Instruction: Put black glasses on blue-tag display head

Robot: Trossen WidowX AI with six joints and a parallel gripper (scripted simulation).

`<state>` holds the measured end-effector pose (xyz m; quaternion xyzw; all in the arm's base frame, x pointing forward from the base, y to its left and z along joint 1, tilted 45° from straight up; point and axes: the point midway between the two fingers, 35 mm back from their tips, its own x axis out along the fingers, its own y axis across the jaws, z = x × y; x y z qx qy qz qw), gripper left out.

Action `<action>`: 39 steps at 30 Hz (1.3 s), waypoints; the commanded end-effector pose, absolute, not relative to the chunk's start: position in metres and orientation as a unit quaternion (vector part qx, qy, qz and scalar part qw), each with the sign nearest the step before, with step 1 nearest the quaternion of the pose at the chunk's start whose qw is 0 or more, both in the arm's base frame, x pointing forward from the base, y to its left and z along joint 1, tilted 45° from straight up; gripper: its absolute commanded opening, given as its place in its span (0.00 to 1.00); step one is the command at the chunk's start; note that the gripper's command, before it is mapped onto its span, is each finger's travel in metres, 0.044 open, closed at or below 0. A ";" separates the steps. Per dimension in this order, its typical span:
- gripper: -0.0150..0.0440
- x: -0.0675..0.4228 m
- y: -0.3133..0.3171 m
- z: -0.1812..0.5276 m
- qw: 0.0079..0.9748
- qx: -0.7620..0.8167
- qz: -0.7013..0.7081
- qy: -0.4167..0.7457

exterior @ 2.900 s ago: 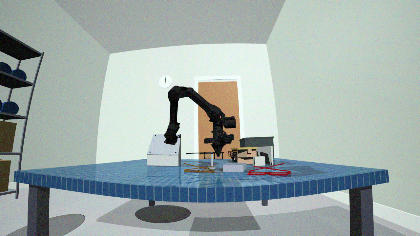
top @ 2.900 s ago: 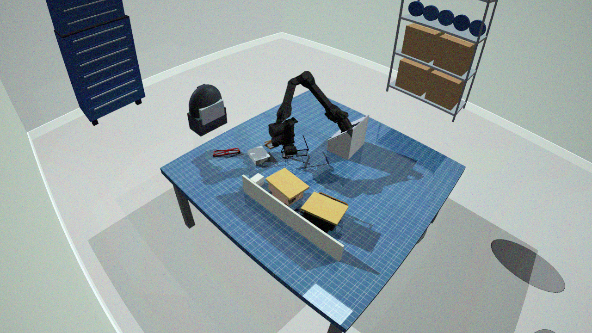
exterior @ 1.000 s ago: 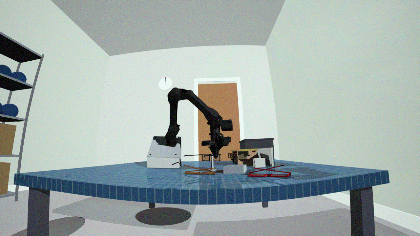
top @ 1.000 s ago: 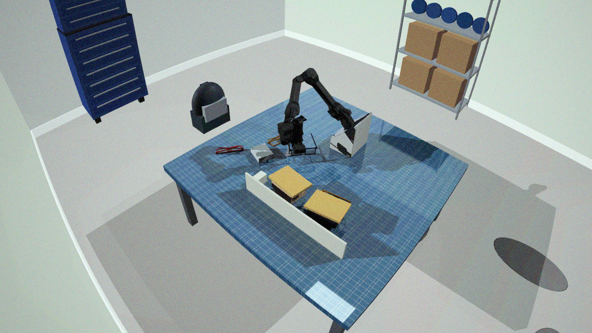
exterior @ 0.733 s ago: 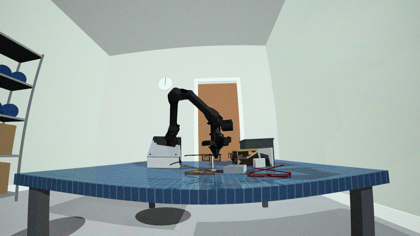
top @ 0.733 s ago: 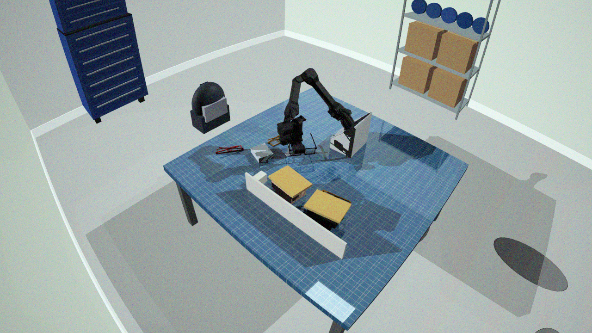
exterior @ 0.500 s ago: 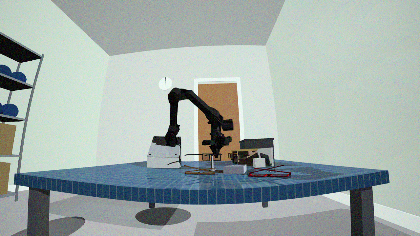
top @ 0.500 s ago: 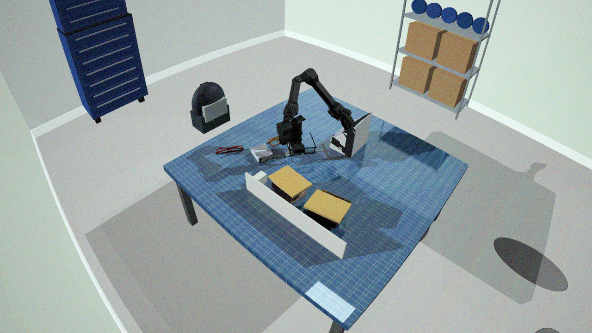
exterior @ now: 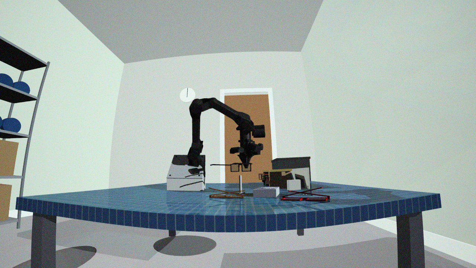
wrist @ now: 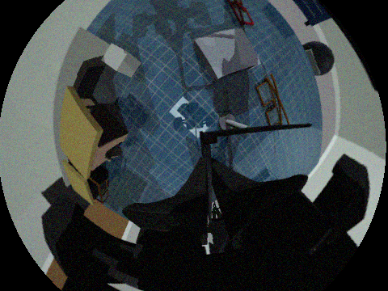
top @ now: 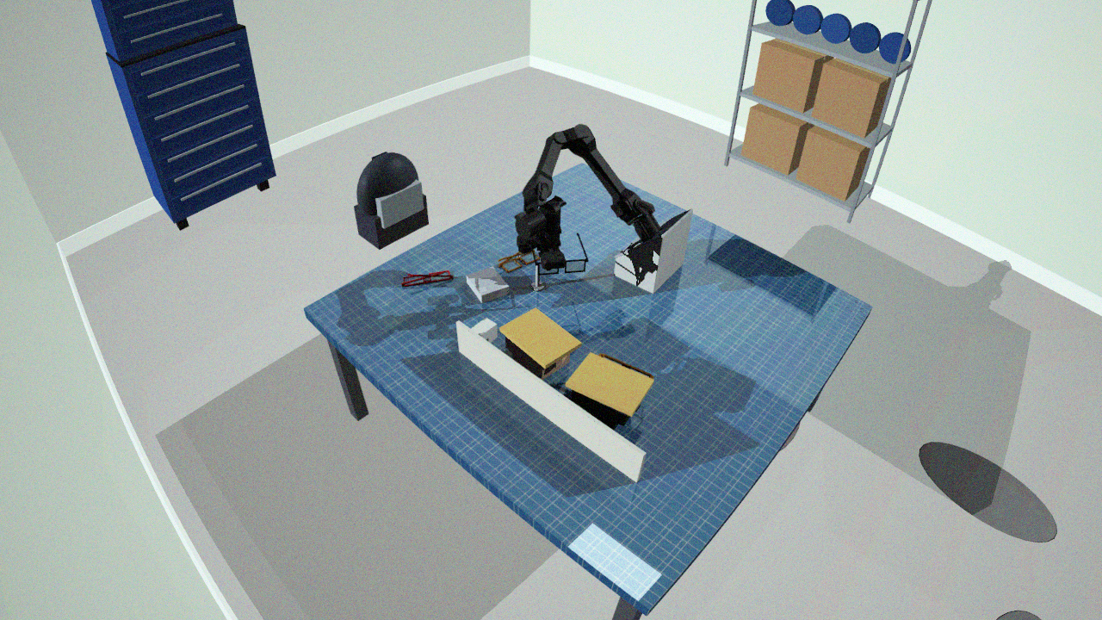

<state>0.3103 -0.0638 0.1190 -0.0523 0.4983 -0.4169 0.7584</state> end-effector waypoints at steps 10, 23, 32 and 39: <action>0.25 0.307 -0.051 0.108 0.756 0.066 -0.490 0.428; 0.25 0.302 -0.038 0.093 0.730 0.208 -0.562 0.328; 0.25 0.298 -0.029 0.084 0.697 0.302 -0.600 0.251; 0.25 0.299 -0.029 0.080 0.692 0.313 -0.604 0.242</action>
